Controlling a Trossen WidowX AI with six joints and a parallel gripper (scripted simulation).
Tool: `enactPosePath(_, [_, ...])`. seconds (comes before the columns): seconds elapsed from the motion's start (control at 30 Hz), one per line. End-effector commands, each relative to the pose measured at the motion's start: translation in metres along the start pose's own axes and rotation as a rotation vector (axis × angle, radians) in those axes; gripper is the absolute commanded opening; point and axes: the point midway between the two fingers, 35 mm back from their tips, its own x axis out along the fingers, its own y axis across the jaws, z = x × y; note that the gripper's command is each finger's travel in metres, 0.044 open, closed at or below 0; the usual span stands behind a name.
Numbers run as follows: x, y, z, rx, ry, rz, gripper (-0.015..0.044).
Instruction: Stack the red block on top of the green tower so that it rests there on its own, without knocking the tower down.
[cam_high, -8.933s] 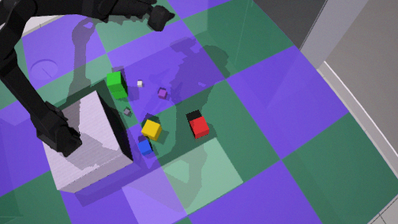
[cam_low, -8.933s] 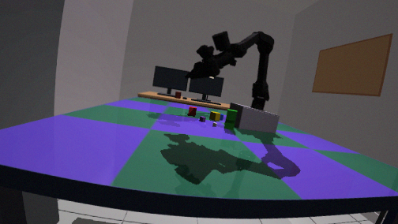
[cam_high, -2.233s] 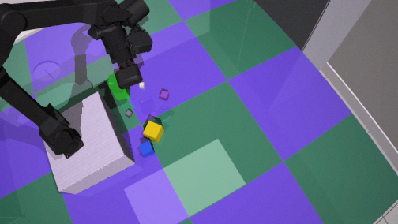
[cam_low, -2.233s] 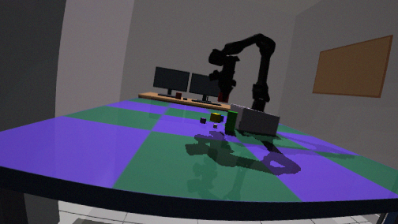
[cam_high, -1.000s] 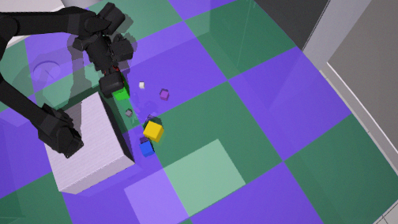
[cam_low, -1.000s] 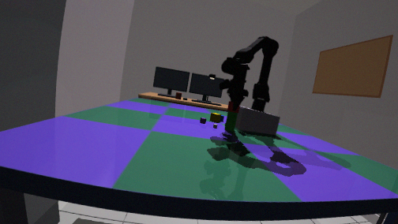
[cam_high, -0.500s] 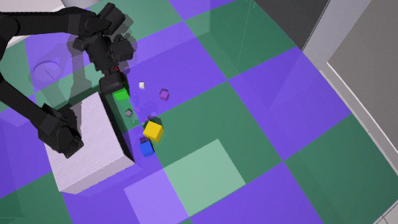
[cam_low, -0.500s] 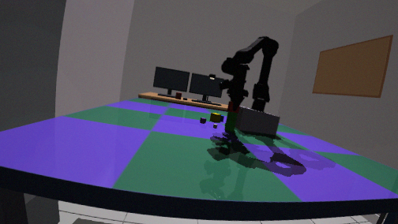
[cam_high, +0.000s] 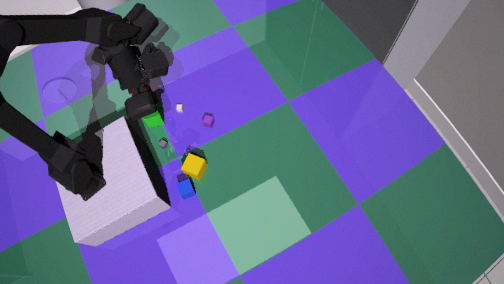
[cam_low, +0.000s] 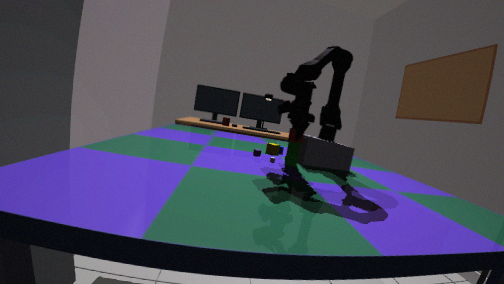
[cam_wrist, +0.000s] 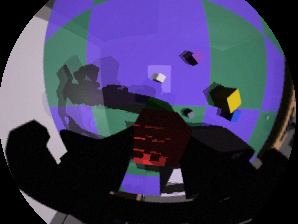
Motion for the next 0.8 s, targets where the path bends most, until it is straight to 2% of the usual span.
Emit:
enactPosePath(0.0, [0.0006,-0.0001,-0.0001,0.0,0.0,0.0,0.021])
enactPosePath(0.3, [0.0006,-0.0001,-0.0001,0.0,0.0,0.0,0.044])
enactPosePath(0.77, [0.0006,-0.0001,-0.0001,0.0,0.0,0.0,0.044])
